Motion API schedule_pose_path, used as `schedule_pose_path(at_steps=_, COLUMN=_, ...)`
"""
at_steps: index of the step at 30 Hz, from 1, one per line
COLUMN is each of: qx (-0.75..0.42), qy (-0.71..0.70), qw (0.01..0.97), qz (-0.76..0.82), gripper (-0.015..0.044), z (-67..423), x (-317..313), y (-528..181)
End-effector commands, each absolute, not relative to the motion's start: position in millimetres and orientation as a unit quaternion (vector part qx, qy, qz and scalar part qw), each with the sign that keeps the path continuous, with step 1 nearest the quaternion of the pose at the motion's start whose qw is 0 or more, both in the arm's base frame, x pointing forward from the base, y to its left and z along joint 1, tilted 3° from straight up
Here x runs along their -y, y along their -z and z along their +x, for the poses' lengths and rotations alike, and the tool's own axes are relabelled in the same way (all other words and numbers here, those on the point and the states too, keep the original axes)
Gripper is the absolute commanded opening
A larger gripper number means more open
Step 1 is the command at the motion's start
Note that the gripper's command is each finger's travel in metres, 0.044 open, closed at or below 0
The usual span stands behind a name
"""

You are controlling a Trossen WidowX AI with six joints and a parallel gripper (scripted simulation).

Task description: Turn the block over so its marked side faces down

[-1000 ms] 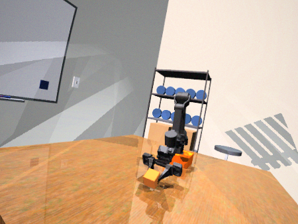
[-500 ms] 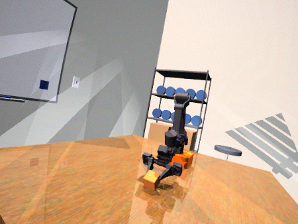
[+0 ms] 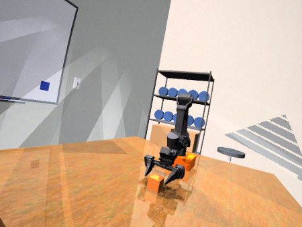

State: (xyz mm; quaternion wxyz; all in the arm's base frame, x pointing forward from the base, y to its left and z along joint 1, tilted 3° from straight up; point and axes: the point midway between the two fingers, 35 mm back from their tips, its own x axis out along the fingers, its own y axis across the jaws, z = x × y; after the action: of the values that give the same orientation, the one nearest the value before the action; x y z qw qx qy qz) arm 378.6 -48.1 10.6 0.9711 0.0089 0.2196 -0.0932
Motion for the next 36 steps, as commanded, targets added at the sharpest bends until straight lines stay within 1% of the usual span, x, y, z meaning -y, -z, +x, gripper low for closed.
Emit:
schedule_pose_path(at_steps=1, qx=-0.219, qy=0.095, qw=0.971, qz=0.006, gripper=0.044, z=378.6, x=48.7, y=-10.8)
schedule_pose_path(at_steps=22, qx=-0.222, qy=0.095, qw=0.97, qz=0.006, gripper=0.044, z=379.3, x=48.7, y=-10.8)
schedule_pose_path(at_steps=29, qx=-0.336, qy=0.091, qw=0.937, qz=0.018, gripper=0.044, z=390.0, x=47.7, y=-26.3)
schedule_pose_path(at_steps=34, qx=-0.423, qy=0.09, qw=0.901, qz=0.027, gripper=0.044, z=373.7, x=44.8, y=-58.3)
schedule_pose_path(at_steps=36, qx=-0.432, qy=0.09, qw=0.897, qz=0.03, gripper=0.044, z=370.5, x=44.0, y=-76.7)
